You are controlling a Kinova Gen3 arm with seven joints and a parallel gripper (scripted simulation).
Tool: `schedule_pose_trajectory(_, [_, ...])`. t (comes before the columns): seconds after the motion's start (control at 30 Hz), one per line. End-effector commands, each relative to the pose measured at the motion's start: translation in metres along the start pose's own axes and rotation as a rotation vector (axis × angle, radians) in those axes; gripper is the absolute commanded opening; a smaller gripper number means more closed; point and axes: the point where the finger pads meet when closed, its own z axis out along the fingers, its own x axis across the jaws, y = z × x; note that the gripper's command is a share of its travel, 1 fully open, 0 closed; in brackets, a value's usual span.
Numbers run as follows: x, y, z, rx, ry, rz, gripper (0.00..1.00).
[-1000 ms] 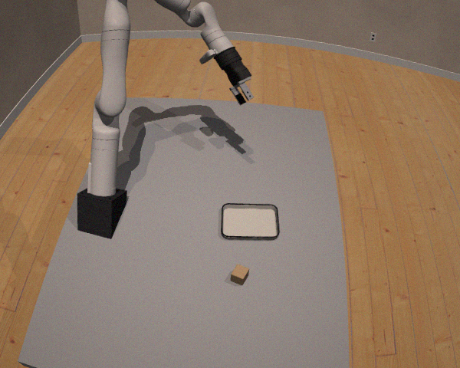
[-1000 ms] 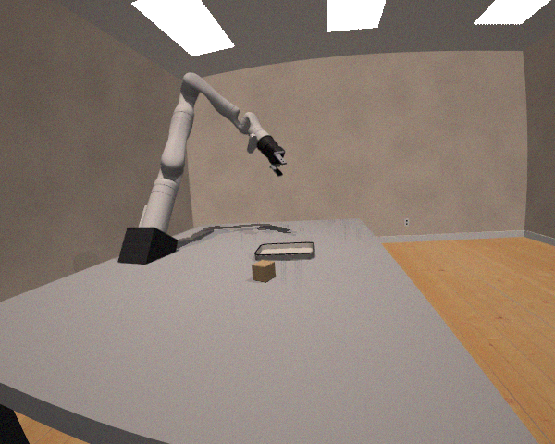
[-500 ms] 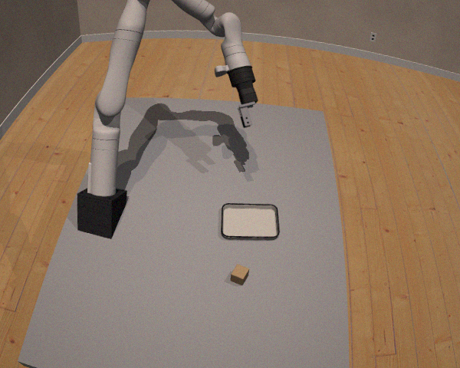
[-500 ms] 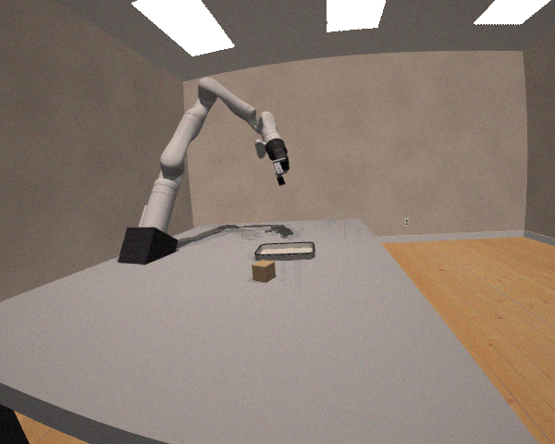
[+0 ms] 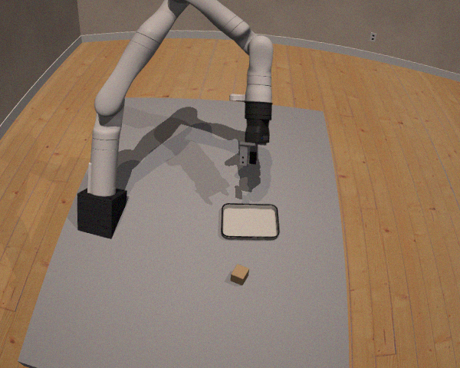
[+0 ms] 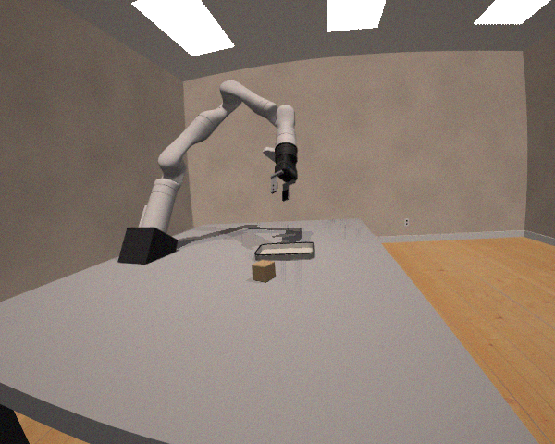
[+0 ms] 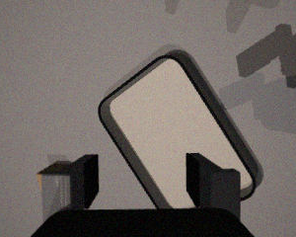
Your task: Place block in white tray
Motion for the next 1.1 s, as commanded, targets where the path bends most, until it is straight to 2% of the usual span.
schedule_pose_trajectory(0.0, [-0.020, 0.015, 0.043, 0.160, 0.025, 0.228, 1.00])
schedule_pose_trajectory(0.03, [-0.026, 0.020, 0.055, 0.176, 0.028, 0.271, 1.00])
schedule_pose_trajectory(0.07, [-0.026, 0.020, 0.055, 0.200, 0.031, 0.309, 1.00])
schedule_pose_trajectory(0.1, [-0.032, 0.024, 0.066, 0.216, 0.034, 0.353, 1.00])
schedule_pose_trajectory(0.13, [-0.032, 0.024, 0.066, 0.241, 0.039, 0.390, 1.00])
schedule_pose_trajectory(0.17, [-0.038, 0.028, 0.078, 0.255, 0.042, 0.434, 1.00])
schedule_pose_trajectory(0.23, [-0.038, 0.028, 0.078, 0.255, 0.042, 0.434, 1.00])
schedule_pose_trajectory(0.27, [-0.045, 0.032, 0.089, 0.309, 0.053, 0.537, 1.00])
schedule_pose_trajectory(0.33, [-0.058, 0.040, 0.111, 0.339, 0.062, 0.626, 1.00])
schedule_pose_trajectory(0.37, [-0.058, 0.040, 0.111, 0.361, 0.067, 0.662, 1.00])
schedule_pose_trajectory(0.43, [-0.072, 0.048, 0.132, 0.390, 0.077, 0.748, 1.00])
schedule_pose_trajectory(0.47, [-0.072, 0.048, 0.132, 0.413, 0.083, 0.787, 1.00])
schedule_pose_trajectory(0.57, [-0.092, 0.058, 0.162, 0.458, 0.101, 0.916, 1.00])
schedule_pose_trajectory(0.6, [-0.092, 0.058, 0.162, 0.479, 0.107, 0.955, 1.00])
schedule_pose_trajectory(0.73, [-0.117, 0.067, 0.195, 0.541, 0.136, 1.127, 1.00])
schedule_pose_trajectory(0.8, [-0.117, 0.067, 0.195, 0.541, 0.136, 1.127, 1.00])
schedule_pose_trajectory(0.9, [-0.132, 0.072, 0.214, 0.590, 0.159, 1.253, 1.00])
schedule_pose_trajectory(1.07, [-0.150, 0.076, 0.235, 0.629, 0.182, 1.365, 1.00])
